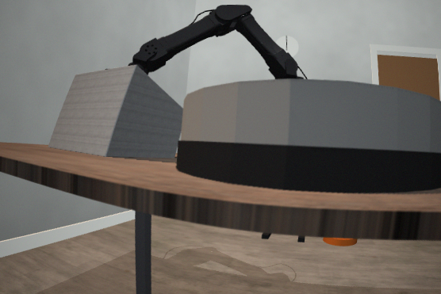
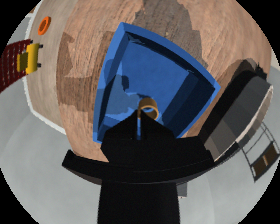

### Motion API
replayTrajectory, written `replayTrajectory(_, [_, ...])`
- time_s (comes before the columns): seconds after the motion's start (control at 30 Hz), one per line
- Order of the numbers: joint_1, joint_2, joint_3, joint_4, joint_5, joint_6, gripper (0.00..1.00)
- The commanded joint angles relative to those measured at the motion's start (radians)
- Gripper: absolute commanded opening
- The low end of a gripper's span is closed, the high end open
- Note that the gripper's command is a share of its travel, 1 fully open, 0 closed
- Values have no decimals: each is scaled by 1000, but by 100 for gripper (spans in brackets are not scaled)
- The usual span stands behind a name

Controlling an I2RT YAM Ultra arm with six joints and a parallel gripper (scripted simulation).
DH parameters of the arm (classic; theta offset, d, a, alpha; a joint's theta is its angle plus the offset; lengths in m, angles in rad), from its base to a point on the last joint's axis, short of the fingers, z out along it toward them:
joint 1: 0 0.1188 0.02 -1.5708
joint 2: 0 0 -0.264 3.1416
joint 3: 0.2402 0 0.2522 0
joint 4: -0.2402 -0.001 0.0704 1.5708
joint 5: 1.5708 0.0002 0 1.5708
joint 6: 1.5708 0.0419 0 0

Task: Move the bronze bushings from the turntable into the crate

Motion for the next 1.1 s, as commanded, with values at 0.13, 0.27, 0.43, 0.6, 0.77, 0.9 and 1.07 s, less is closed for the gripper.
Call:
replayTrajectory(0.13, [4, 20, 37, -2, 8, 10, 0])
replayTrajectory(0.27, [7, 24, 40, 9, 9, 11, 0])
replayTrajectory(0.43, [4, 29, 44, 12, 9, 11, 0])
replayTrajectory(0.6, [6, 30, 45, 13, 9, 11, 0])
replayTrajectory(0.77, [6, 30, 45, 12, 9, 11, 0])
replayTrajectory(0.9, [6, 30, 45, 12, 9, 11, 0])
replayTrajectory(1.07, [6, 30, 45, 12, 9, 11, 0])
